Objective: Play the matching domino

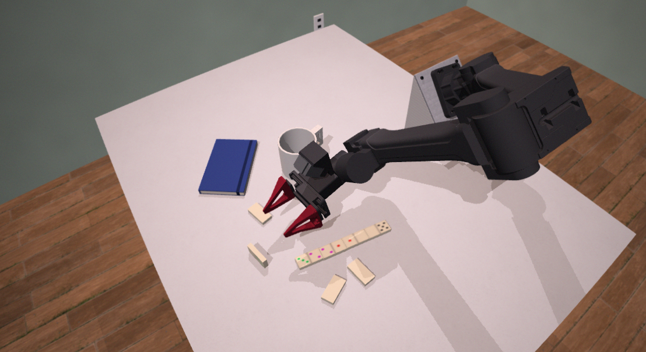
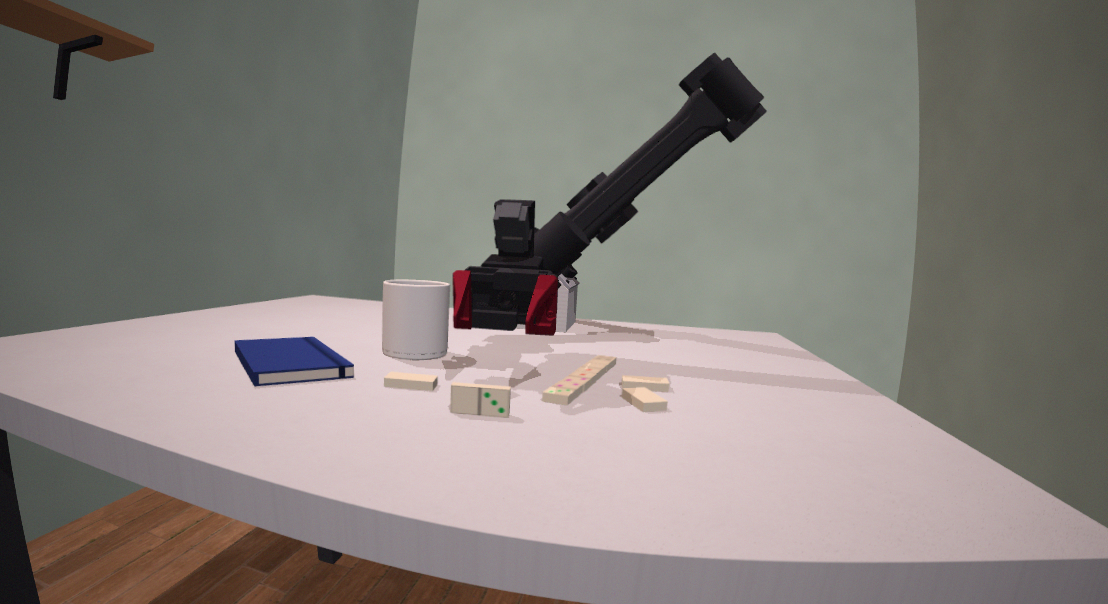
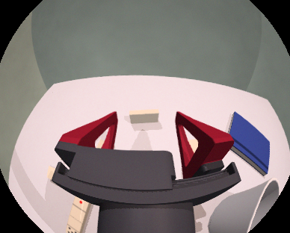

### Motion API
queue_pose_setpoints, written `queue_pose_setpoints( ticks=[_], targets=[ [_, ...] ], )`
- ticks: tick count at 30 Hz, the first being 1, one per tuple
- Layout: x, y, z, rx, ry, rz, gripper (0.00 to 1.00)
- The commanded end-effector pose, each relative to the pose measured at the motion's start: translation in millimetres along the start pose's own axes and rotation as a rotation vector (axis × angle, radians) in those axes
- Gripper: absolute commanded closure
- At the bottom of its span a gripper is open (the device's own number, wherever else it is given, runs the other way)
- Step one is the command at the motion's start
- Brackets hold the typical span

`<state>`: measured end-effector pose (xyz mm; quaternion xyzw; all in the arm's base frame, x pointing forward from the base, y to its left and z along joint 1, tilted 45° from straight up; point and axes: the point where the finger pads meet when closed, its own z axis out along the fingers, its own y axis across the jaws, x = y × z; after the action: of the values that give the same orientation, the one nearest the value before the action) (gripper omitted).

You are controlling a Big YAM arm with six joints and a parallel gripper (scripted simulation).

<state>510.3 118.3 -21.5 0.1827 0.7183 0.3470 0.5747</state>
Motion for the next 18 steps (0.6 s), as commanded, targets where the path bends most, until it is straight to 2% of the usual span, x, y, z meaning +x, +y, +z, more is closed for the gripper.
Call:
queue_pose_setpoints(
  ticks=[1, 6, 7, 18],
  targets=[
    [-19.0, 2.8, 0.0, -0.024, -0.053, -0.009, 0.26],
    [-19.0, 2.8, 0.0, -0.024, -0.053, -0.009, 0.26],
    [-4.7, 0.2, 0.3, -0.003, -0.011, -0.001, 0.26],
    [-18.0, 2.9, 0.3, -0.024, -0.053, -0.009, 0.26]
  ],
)
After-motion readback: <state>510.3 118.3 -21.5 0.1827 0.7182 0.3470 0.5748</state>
